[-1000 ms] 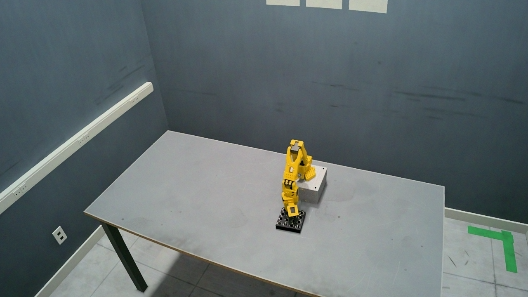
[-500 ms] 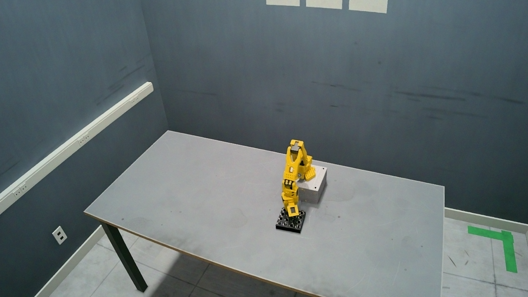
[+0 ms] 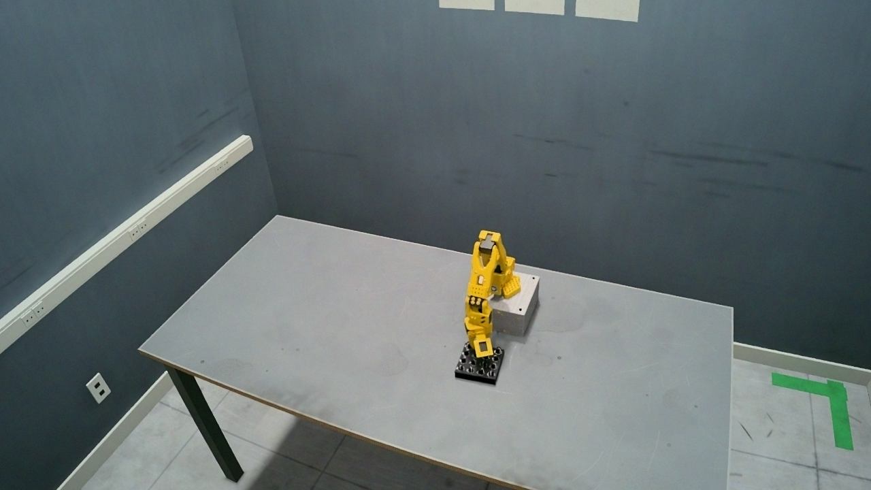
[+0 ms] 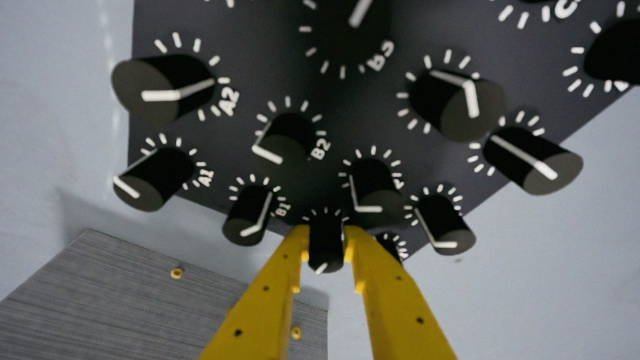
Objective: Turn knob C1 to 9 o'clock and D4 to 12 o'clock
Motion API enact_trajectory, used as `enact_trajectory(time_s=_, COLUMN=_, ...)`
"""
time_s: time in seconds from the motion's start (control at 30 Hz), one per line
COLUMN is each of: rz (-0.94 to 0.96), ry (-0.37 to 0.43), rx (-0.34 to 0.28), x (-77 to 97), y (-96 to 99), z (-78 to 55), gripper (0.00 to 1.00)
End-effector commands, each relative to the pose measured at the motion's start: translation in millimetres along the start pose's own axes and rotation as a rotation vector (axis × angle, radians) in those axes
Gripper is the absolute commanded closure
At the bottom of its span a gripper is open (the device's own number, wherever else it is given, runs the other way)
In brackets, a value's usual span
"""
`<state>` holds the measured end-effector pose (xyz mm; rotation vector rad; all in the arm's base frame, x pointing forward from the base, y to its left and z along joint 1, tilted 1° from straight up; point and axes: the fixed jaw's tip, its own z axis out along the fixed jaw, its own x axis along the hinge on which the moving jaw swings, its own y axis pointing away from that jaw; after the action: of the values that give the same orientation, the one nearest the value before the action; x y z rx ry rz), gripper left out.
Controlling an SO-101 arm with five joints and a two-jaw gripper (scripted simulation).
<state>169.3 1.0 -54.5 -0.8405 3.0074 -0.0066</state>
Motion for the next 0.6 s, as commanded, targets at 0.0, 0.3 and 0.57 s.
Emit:
enact_trajectory(time_s=0.0, rz=-0.002, ry=0.013, rx=-0.006, x=2.5, y=1.1, z=1.4, gripper=0.92)
enact_trajectory(time_s=0.3, rz=-0.002, ry=0.013, rx=-0.006, x=2.6, y=1.2, z=1.4, gripper=0.92)
enact_trajectory(time_s=0.57, rz=-0.002, ry=0.013, rx=-0.006, x=2.3, y=1.0, z=-0.7, gripper=0.92)
